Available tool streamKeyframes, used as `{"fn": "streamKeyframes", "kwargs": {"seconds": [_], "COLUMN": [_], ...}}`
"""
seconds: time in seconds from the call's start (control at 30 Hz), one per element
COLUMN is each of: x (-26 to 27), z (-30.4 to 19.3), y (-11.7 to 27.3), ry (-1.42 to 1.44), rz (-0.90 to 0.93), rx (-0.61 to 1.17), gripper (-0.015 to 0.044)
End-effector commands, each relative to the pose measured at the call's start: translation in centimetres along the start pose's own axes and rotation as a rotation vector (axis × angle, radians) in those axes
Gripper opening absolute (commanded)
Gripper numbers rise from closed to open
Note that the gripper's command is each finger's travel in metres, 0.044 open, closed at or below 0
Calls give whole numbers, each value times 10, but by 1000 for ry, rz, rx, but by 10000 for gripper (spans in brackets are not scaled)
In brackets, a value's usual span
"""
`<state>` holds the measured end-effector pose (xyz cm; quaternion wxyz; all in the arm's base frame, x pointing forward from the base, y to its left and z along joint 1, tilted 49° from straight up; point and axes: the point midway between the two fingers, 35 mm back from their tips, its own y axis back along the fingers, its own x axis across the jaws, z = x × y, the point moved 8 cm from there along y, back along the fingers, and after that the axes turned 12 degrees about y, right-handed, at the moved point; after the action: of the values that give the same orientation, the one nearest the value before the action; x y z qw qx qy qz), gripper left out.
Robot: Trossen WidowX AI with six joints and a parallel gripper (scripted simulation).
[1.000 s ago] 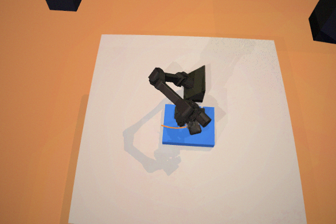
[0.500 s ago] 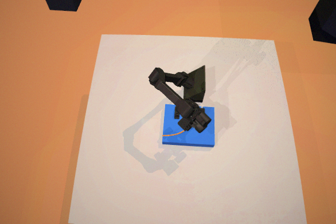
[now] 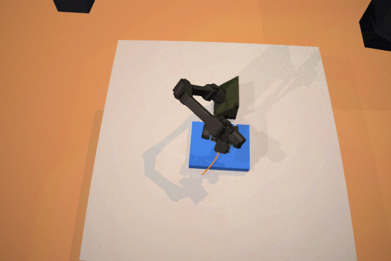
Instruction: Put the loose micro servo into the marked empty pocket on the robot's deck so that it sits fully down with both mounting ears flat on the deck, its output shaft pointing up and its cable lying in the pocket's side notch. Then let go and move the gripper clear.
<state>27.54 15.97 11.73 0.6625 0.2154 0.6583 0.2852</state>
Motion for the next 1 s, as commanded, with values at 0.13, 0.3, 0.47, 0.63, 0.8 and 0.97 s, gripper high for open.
{"fn": "streamKeyframes", "kwargs": {"seconds": [0.13, 0.3, 0.47, 0.63, 0.8, 0.97], "x": [0, 0, 0, 0, 0, 0], "z": [0, 0, 0, 0, 0, 0], "y": [1, 1, 1, 1, 1, 1], "ry": [300, 473, 647, 820, 993, 1167], "rz": [6, 6, 6, 6, 6, 6], "rx": [0, 0, -1, -1, -2, -3], "gripper": [0, 0, 0, 0, 0, 0]}}
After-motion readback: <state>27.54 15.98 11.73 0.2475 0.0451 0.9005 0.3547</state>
